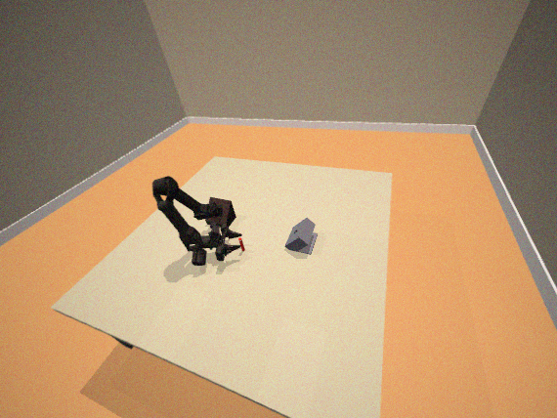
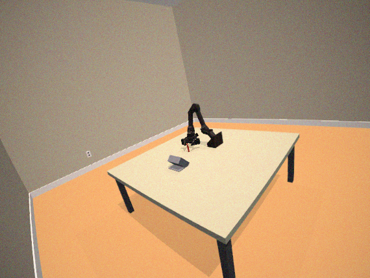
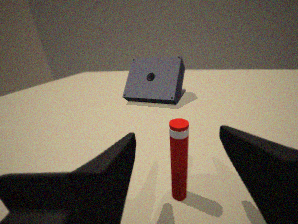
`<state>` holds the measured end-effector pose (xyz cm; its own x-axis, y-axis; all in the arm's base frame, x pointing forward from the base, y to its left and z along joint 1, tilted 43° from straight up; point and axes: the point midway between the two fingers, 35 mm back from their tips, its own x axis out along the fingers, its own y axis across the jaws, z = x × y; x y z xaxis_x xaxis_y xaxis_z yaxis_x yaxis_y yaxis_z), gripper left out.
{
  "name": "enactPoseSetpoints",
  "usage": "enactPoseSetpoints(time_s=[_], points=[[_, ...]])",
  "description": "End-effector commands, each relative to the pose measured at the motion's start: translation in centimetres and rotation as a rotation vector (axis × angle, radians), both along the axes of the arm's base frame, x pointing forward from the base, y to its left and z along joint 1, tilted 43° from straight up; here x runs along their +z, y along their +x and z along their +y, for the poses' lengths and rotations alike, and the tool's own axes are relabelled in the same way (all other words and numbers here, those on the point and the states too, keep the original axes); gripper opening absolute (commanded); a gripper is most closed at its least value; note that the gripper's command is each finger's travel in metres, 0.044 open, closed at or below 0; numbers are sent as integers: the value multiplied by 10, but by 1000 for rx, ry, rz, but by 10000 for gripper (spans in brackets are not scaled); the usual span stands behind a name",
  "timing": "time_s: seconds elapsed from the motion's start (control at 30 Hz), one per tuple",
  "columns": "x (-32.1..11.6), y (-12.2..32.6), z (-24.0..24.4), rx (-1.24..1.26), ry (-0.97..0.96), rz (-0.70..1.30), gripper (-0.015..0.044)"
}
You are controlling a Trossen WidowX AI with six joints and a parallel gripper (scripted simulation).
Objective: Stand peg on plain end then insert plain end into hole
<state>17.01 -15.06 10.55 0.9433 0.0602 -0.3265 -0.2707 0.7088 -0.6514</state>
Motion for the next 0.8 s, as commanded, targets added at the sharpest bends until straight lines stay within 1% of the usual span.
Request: enactPoseSetpoints(time_s=[0.0,0.03,0.3,0.53,0.77], points=[[0,0,0,0,0,0,419],[0,0,0,0,0,0,440],[4,3,3,6,-1,11,440],[49,25,38,31,-16,78,440],[100,27,89,9,-13,36,440]])
